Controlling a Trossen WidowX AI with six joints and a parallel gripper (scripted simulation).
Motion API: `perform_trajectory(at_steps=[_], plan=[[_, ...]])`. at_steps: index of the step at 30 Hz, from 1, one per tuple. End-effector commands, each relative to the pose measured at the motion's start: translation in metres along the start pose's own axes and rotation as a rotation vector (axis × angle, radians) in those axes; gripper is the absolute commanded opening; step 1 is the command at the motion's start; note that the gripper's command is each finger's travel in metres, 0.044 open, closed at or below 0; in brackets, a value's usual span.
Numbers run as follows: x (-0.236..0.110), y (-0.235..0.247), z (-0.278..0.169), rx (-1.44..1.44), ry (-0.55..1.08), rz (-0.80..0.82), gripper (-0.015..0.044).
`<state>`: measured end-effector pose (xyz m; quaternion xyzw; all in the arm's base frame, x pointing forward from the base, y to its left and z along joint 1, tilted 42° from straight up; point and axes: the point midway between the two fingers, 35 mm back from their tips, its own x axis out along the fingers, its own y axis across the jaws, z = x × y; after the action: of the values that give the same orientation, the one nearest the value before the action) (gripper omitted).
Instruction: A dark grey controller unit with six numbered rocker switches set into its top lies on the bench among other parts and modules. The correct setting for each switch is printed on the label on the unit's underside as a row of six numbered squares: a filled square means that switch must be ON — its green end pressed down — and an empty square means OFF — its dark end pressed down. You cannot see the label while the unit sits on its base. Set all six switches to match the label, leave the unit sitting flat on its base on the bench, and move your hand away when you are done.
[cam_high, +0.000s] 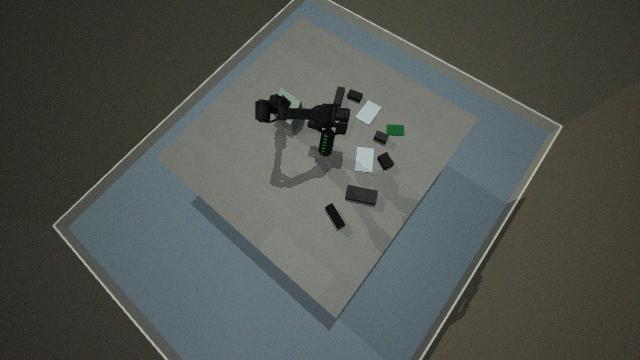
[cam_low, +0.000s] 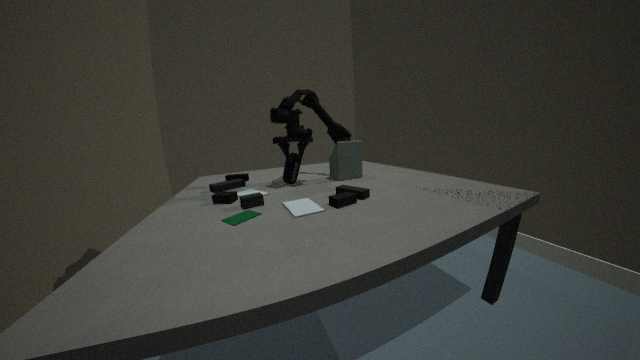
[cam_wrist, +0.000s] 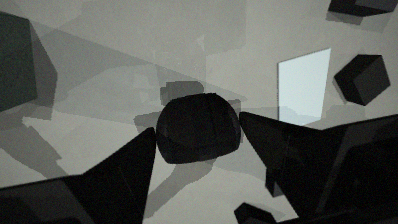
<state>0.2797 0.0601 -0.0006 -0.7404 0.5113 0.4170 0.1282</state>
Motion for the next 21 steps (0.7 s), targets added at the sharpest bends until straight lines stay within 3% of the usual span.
perform_trajectory(at_steps=[1,21], plan=[[0.008,0.004,0.003,0.002,0.000,0.024,0.0338],[0.016,0.004,0.017,0.002,0.000,0.023,0.0338]])
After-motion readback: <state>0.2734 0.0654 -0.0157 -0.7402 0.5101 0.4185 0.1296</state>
